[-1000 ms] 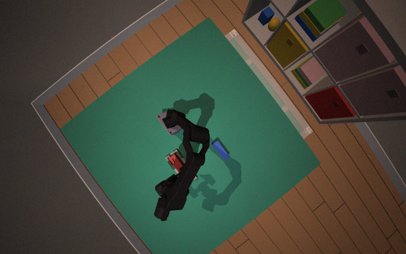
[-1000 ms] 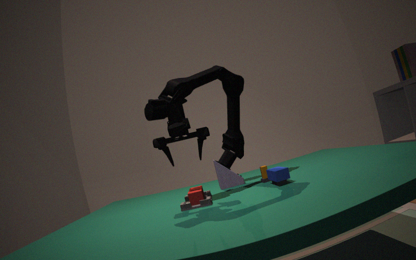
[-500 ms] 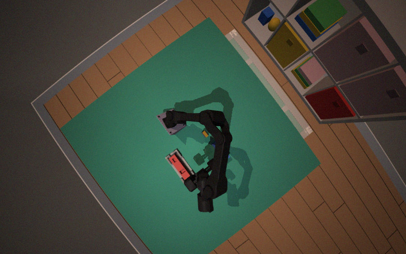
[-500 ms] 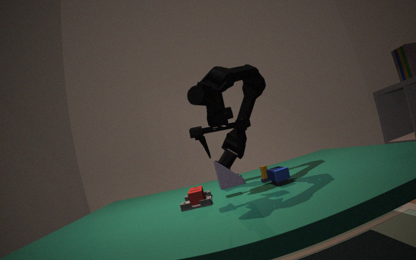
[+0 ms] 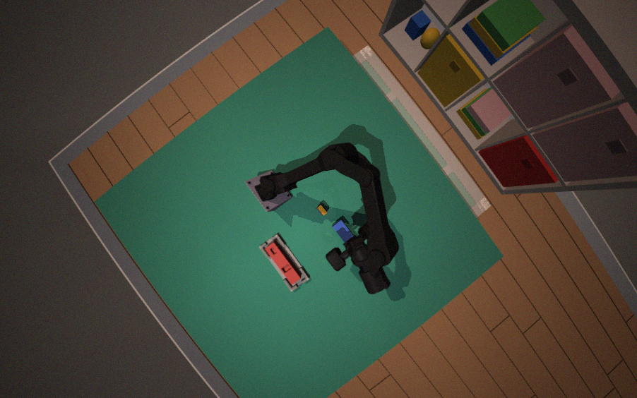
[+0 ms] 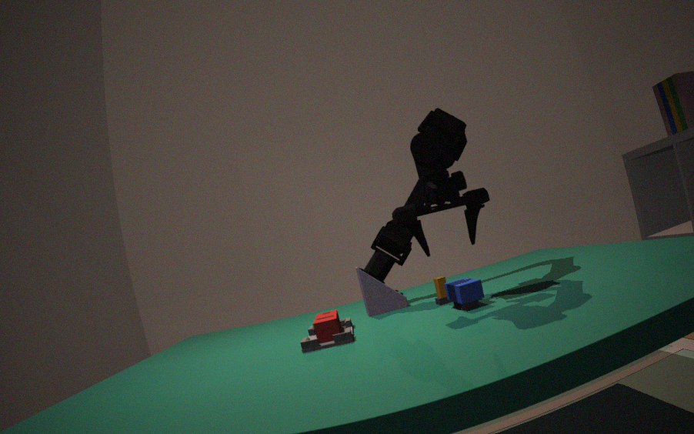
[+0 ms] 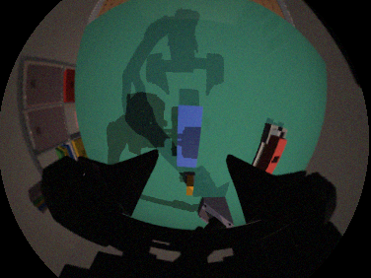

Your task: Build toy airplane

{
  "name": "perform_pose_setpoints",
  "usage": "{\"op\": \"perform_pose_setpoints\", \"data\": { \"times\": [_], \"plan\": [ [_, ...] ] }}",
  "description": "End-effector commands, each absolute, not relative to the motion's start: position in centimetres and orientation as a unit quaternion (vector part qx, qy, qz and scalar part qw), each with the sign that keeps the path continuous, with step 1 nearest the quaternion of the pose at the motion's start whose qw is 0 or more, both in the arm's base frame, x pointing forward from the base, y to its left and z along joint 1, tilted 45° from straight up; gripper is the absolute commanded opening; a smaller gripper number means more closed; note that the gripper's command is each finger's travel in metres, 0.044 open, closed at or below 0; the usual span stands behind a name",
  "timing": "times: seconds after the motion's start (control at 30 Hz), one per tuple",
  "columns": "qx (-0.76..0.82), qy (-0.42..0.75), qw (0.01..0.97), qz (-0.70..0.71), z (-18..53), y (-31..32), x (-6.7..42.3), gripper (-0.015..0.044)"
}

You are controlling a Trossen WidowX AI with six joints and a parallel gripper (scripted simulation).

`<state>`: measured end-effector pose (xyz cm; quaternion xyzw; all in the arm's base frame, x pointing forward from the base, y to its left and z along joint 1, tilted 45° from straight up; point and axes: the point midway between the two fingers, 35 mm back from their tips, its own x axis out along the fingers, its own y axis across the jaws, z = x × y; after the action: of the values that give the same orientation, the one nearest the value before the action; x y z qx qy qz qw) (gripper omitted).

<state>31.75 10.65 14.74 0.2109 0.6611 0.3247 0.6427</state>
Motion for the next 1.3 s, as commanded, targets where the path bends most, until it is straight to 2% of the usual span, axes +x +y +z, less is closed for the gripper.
{"op": "perform_pose_setpoints", "data": {
  "times": [0.0,1.27],
  "plan": [
    [0.213,0.663,0.638,0.329,13.4,12.8,31.2,0.0440],
    [0.214,0.662,0.638,0.330,9.1,17.2,30.6,0.0440]
  ]
}}
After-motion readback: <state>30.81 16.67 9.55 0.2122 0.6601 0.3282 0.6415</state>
